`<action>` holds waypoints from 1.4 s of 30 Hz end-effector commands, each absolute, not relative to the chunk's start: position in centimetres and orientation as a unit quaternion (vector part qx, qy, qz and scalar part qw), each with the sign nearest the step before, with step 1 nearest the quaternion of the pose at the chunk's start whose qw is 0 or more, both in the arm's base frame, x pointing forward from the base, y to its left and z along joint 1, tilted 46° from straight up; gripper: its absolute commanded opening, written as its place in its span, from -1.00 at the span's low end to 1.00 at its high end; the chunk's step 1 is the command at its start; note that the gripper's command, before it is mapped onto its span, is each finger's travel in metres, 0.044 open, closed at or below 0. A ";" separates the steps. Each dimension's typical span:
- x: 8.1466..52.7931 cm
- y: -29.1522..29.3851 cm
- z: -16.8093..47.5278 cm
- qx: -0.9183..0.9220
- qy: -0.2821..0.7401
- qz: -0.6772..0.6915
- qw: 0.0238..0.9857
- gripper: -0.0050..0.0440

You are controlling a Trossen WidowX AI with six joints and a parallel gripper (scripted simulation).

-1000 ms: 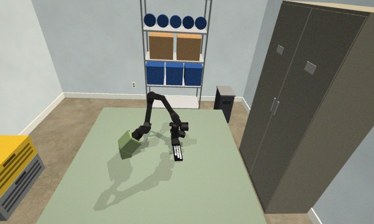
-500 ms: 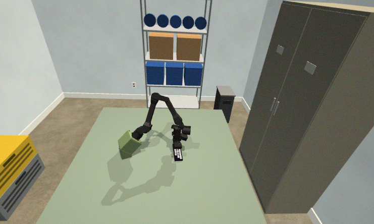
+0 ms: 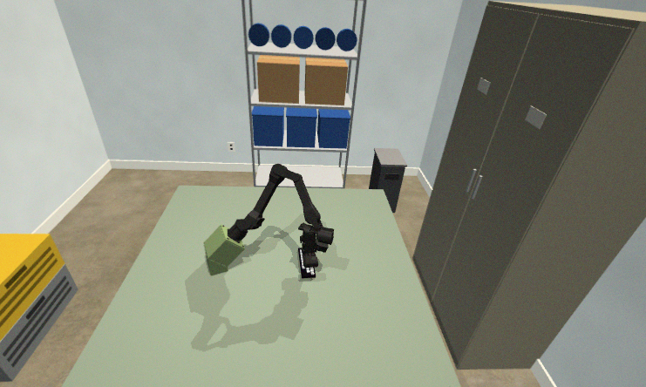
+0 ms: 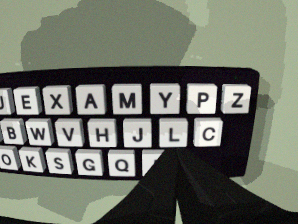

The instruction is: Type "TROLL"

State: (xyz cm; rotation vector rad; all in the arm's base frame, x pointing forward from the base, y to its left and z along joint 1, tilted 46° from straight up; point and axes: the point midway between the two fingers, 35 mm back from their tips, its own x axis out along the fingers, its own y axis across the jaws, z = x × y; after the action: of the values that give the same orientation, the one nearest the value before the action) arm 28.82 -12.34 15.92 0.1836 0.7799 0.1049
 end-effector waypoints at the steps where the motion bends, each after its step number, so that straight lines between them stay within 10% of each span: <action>1: 29.5 -12.4 15.2 0.093 0.381 0.053 0.918 -0.80; 42: 30.7 -12.1 14.0 0.093 0.381 0.053 0.918 -0.80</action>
State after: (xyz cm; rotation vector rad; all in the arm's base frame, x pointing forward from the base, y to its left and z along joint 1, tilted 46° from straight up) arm 30.78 -12.00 14.16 0.1880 0.7771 0.1145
